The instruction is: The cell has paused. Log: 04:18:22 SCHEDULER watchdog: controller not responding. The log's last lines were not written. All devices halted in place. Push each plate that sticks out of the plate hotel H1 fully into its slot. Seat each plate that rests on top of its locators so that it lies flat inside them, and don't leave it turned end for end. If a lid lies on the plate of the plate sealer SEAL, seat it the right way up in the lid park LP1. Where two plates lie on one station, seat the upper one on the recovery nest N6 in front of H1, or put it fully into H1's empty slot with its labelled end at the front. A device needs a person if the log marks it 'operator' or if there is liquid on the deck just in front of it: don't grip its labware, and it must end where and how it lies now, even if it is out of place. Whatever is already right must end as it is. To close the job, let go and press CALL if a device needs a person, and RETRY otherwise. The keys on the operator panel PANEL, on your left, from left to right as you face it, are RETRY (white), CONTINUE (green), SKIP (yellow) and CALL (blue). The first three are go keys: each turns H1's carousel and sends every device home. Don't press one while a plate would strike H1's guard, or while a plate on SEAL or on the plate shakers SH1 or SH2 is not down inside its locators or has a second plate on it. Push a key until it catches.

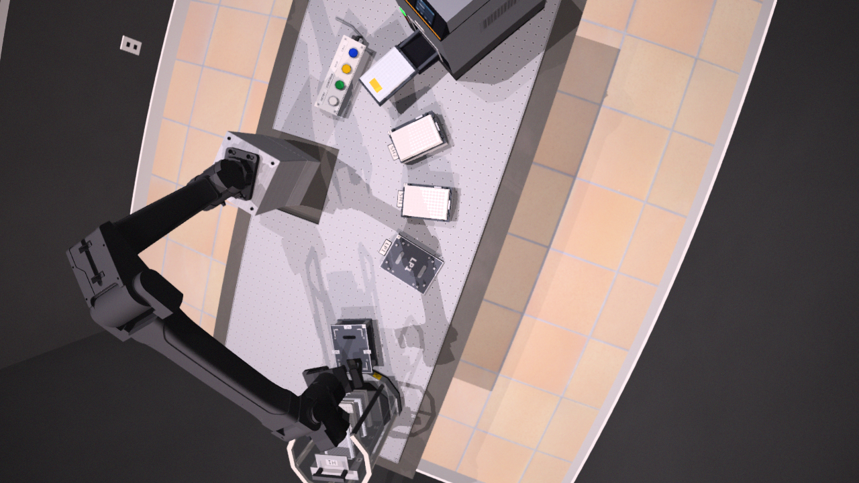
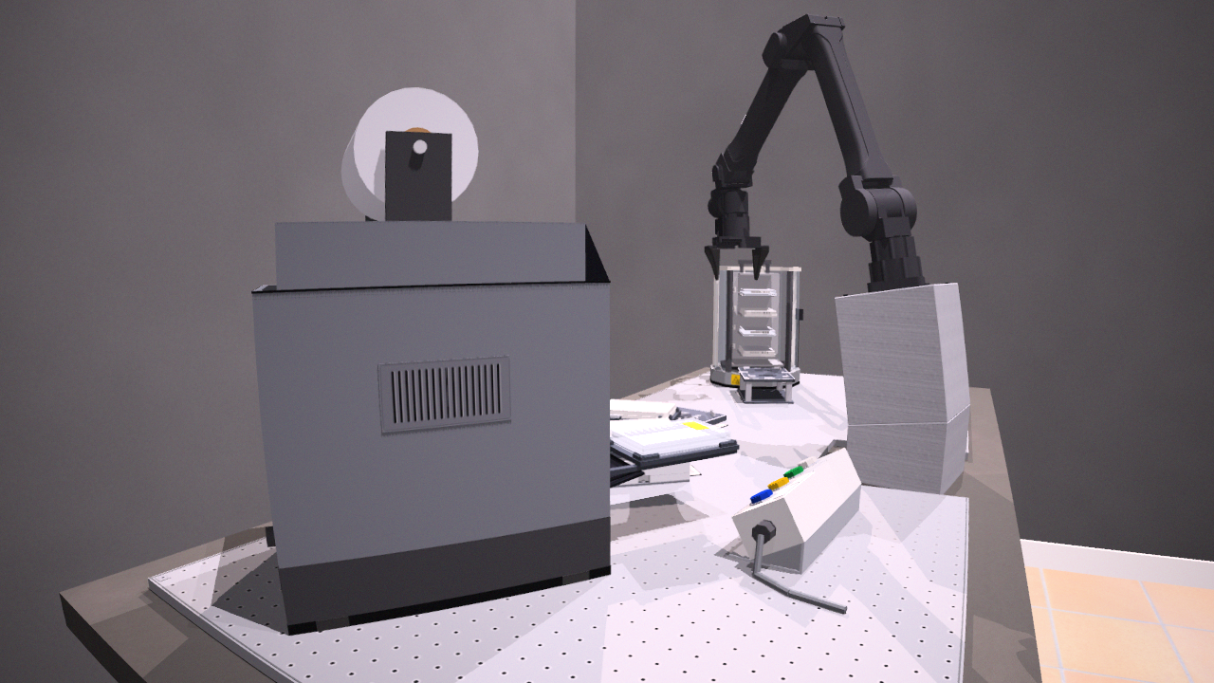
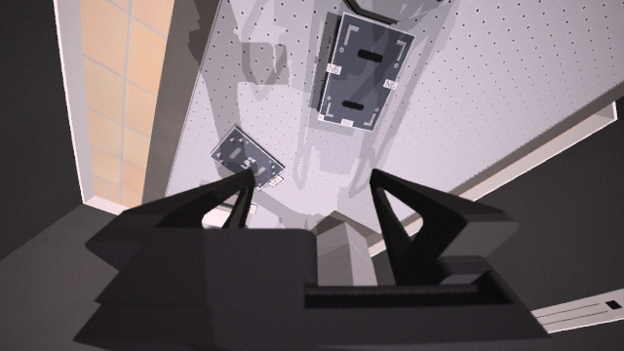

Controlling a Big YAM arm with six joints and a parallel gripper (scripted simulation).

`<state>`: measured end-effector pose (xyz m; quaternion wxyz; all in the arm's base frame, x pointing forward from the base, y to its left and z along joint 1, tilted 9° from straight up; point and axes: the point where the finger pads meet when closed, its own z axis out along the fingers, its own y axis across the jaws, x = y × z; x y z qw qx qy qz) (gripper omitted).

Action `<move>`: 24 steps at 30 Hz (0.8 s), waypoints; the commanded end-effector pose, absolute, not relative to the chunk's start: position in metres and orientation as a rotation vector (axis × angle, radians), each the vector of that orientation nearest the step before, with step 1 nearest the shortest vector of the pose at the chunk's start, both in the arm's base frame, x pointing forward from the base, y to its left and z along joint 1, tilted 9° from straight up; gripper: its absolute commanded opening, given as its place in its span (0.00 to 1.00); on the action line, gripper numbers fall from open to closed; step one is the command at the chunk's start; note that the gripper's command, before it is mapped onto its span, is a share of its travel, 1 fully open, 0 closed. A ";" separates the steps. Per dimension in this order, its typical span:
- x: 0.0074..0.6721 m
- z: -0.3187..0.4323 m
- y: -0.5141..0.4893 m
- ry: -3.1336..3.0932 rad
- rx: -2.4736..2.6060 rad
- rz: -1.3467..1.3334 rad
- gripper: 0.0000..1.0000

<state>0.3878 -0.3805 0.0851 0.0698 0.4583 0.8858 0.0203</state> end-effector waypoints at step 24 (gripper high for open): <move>0.356 0.101 -0.465 2.637 1.334 0.038 1.00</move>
